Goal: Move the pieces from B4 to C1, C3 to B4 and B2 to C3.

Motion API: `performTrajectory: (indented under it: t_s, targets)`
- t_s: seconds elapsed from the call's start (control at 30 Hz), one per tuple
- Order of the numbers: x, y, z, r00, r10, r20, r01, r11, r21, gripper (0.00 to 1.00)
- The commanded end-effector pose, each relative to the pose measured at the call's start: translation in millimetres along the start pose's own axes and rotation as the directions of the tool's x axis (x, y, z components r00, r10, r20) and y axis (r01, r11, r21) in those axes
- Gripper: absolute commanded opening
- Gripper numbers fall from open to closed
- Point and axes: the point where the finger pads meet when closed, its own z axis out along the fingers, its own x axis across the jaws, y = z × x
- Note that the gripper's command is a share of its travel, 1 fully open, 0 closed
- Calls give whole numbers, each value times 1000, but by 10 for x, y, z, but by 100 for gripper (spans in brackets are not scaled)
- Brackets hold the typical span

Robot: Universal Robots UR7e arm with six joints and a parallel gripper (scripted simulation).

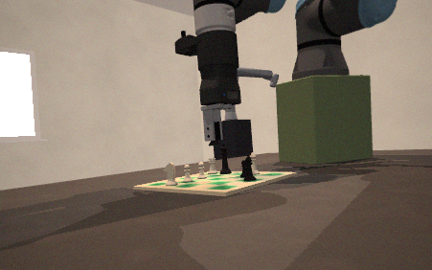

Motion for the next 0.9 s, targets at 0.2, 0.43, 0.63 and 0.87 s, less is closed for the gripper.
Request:
performTrajectory:
  t_s: [0.2,0.43,0.63,0.87]
  targets:
    - [-8,-3,437,1000,0,2,0,1000,1,0]
    - [-8,-4,548,1000,0,2,0,1000,1,0]
    - [-8,-4,584,1000,0,2,0,1000,1,0]
    - [-8,-4,584,1000,0,2,0,1000,1,0]
